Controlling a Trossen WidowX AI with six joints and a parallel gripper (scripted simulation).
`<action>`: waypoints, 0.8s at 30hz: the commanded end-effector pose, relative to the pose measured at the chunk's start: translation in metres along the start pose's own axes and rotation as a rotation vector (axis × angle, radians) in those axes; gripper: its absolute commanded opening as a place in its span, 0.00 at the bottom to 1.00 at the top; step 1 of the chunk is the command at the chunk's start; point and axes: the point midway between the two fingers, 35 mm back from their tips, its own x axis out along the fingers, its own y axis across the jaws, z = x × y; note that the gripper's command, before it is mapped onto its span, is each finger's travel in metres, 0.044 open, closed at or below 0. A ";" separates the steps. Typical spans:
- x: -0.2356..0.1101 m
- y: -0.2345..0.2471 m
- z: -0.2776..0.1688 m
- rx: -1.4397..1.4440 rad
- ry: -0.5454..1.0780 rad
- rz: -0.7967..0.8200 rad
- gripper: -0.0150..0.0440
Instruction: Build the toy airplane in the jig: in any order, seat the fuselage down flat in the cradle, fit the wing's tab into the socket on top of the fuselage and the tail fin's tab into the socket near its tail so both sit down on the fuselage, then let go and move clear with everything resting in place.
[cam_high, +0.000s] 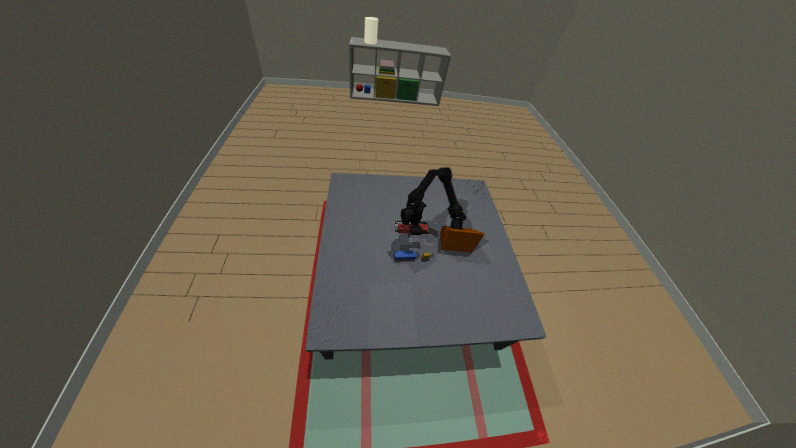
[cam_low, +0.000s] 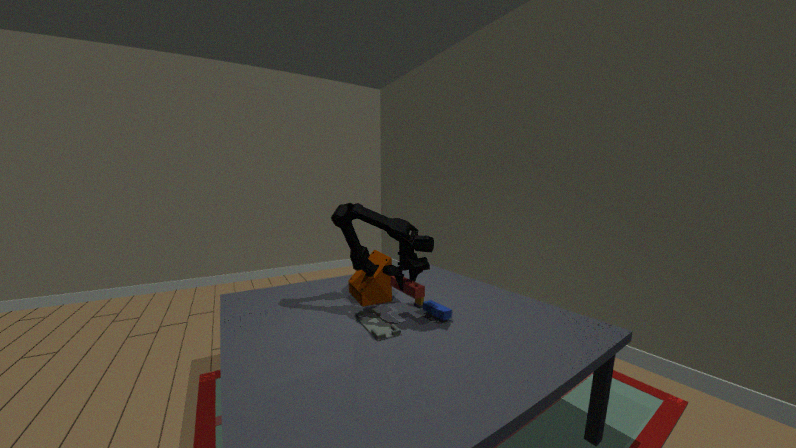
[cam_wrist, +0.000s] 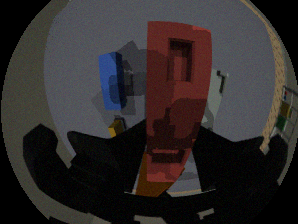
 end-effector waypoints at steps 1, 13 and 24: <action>0.004 -0.011 0.001 0.008 0.000 0.005 0.25; 0.022 -0.045 0.002 0.027 -0.003 0.015 0.25; 0.039 -0.076 -0.002 0.048 -0.005 0.013 0.25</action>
